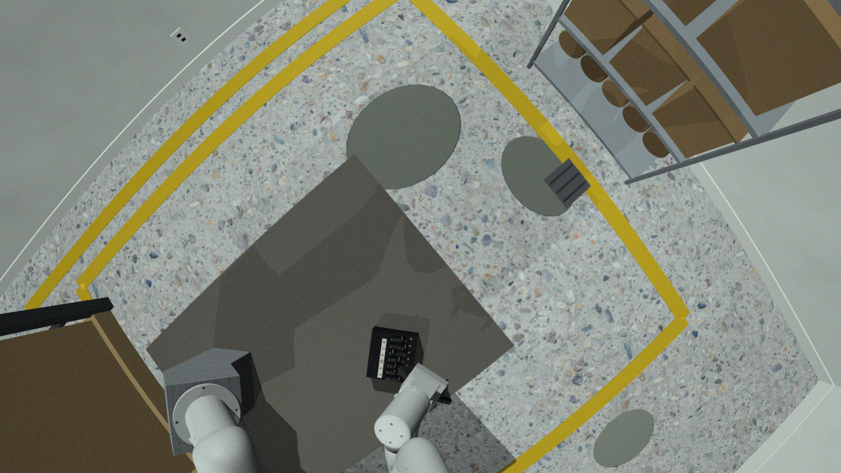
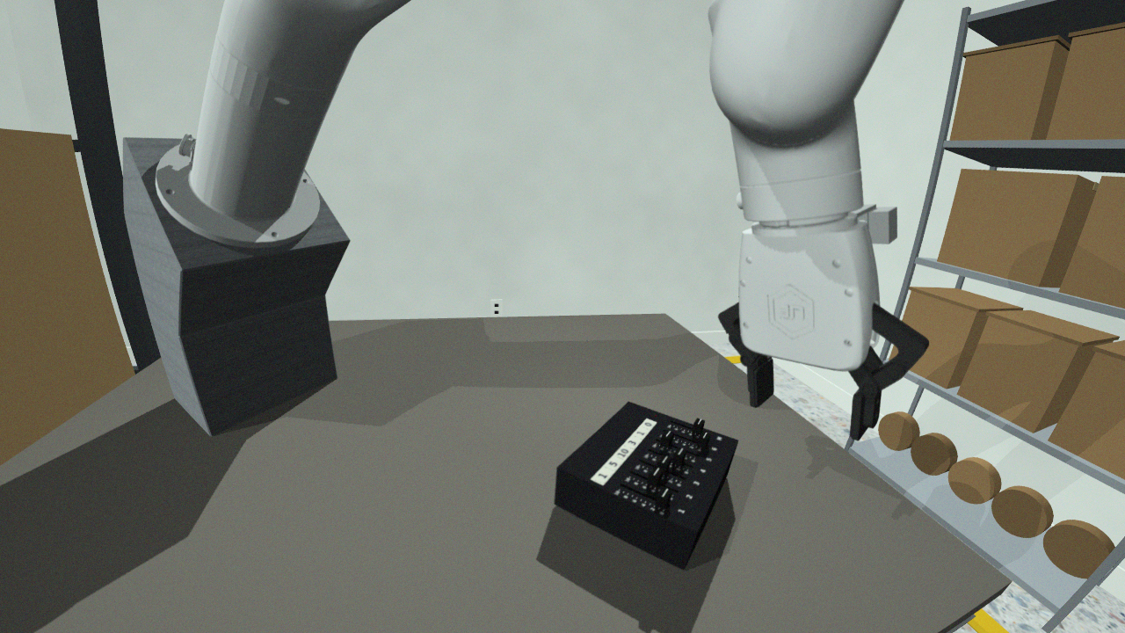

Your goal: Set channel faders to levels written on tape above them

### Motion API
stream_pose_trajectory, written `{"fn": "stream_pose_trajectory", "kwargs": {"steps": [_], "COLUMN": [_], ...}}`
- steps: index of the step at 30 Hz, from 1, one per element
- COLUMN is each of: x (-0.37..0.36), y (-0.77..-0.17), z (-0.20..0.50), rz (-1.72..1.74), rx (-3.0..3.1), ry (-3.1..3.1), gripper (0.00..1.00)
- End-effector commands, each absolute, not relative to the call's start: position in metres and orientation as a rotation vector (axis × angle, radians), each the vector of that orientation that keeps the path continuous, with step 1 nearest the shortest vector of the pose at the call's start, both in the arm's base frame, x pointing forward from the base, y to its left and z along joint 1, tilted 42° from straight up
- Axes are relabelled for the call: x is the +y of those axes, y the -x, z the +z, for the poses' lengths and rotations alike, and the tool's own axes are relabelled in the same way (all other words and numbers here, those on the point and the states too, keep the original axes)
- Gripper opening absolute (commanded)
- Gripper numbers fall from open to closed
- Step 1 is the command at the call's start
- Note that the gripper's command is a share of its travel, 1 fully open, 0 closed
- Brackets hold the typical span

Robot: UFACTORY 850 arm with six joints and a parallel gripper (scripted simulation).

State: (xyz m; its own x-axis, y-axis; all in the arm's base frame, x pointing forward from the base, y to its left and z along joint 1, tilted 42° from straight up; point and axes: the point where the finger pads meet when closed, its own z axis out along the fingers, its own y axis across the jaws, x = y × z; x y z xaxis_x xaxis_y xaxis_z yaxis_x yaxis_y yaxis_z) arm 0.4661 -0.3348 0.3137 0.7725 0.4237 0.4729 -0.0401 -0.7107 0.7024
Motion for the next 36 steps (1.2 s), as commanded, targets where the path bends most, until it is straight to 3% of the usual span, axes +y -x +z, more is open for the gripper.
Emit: {"fn": "stream_pose_trajectory", "kwargs": {"steps": [1, 36], "x": [-0.318, -0.239], "y": [-0.454, -0.403], "z": [0.303, 0.255], "rz": [0.781, 0.707], "rx": [0.188, -0.152], "ry": [-2.296, -2.545], "gripper": [1.00, 1.00]}}
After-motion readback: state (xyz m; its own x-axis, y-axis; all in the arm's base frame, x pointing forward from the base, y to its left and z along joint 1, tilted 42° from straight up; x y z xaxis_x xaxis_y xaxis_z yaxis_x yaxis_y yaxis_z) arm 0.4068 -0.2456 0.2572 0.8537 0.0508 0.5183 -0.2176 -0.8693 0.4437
